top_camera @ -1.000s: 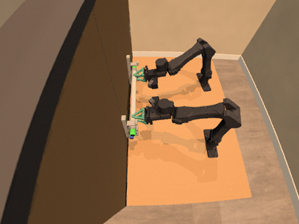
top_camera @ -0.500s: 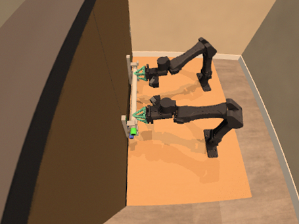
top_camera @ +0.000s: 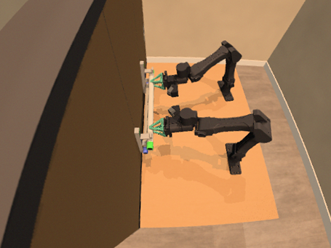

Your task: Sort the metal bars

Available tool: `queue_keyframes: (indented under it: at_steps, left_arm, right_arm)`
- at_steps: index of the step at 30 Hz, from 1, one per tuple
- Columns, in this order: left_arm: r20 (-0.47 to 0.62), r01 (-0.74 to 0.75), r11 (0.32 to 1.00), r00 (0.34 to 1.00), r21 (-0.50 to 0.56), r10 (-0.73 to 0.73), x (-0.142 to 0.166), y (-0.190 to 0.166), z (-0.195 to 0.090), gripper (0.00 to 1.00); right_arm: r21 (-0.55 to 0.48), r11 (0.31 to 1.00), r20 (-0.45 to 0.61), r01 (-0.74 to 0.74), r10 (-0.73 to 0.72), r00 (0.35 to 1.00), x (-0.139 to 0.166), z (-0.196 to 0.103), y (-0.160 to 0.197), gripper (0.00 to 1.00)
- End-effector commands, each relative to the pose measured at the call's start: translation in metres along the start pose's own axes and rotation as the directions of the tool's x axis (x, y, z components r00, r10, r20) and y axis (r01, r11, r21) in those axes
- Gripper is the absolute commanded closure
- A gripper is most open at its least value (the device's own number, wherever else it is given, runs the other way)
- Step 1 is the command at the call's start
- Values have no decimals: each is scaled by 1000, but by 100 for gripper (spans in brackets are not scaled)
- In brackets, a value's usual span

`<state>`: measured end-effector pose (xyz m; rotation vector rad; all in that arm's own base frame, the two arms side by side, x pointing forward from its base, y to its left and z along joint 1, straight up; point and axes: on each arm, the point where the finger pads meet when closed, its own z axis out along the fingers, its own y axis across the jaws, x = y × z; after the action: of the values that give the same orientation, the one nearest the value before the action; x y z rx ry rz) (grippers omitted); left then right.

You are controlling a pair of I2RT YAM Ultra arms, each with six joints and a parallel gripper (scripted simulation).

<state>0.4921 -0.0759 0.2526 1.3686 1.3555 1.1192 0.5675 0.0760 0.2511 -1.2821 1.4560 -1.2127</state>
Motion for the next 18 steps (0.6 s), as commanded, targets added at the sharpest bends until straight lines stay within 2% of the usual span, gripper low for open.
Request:
queue_keyframes:
  at_steps: [1,18]
  left_arm:
    - [-9,15,979,1000,-203,-17,2,70,-21,100]
    - [-9,15,979,1000,-203,-17,2,67,-34,100]
  right_arm:
    - [191,981,-10,-12,14,1000,5,-22,-71,100]
    - [191,981,-10,-12,14,1000,5,-36,-69,100]
